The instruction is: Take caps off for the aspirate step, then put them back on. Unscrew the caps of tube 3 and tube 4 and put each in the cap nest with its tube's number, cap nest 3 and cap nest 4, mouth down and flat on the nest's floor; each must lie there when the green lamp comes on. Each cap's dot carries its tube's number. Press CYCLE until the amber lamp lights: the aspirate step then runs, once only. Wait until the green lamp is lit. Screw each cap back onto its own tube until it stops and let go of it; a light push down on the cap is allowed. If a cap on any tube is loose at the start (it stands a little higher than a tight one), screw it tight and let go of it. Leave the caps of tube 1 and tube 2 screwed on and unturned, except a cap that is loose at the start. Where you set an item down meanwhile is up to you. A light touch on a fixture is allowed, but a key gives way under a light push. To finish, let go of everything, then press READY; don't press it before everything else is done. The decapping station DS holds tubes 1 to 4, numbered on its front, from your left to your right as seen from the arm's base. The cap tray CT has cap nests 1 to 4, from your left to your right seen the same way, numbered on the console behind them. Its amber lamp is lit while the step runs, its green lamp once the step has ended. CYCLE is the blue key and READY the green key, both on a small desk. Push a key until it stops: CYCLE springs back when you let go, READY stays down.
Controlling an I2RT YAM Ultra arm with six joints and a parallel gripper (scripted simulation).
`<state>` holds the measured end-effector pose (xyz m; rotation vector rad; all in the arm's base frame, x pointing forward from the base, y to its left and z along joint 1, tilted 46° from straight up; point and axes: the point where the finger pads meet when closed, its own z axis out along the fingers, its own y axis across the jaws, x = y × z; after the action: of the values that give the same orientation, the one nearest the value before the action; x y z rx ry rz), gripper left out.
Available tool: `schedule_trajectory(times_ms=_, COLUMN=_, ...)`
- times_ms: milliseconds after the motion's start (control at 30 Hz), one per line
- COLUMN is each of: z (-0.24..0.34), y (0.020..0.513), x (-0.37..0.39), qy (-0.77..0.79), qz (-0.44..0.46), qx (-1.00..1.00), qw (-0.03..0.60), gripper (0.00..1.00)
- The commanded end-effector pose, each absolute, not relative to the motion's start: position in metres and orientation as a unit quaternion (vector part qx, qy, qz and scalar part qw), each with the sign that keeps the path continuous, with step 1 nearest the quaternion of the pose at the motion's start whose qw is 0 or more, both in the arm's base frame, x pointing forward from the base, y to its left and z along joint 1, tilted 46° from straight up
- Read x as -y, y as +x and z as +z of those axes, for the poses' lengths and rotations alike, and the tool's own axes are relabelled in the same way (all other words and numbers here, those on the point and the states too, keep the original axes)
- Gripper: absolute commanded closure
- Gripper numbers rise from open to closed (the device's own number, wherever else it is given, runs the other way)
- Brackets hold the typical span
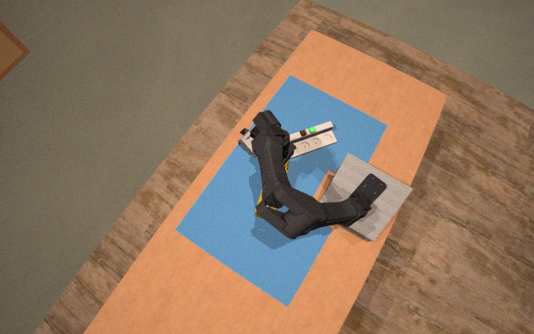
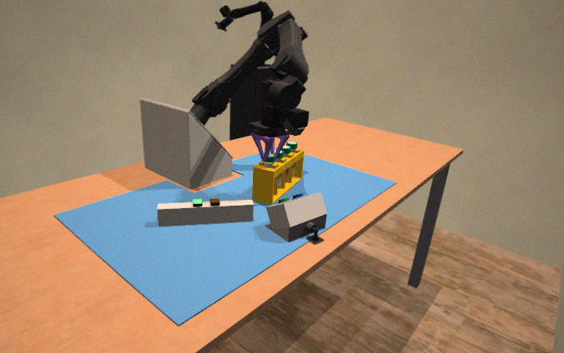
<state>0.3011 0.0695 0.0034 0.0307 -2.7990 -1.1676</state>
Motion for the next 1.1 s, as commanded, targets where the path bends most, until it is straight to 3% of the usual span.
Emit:
schedule_trajectory(times_ms=0, z=0.0047, y=0.3035, x=-0.0638, qy=0.013, qz=-0.385, qx=0.922, qw=0.044, gripper=1.00)
schedule_trajectory(times_ms=367, z=0.0047, y=0.3035, x=-0.0638, qy=0.013, qz=-0.385, qx=0.922, qw=0.044, gripper=1.00)
schedule_trajectory(times_ms=867, z=0.0047, y=0.3035, x=-0.0637, qy=-0.282, qz=-0.350, qx=0.878, qw=0.165, gripper=1.00)
schedule_trajectory(times_ms=1067, z=0.0047, y=0.3035, x=-0.0637, qy=-0.290, qz=-0.349, qx=0.875, qw=0.168, gripper=1.00)
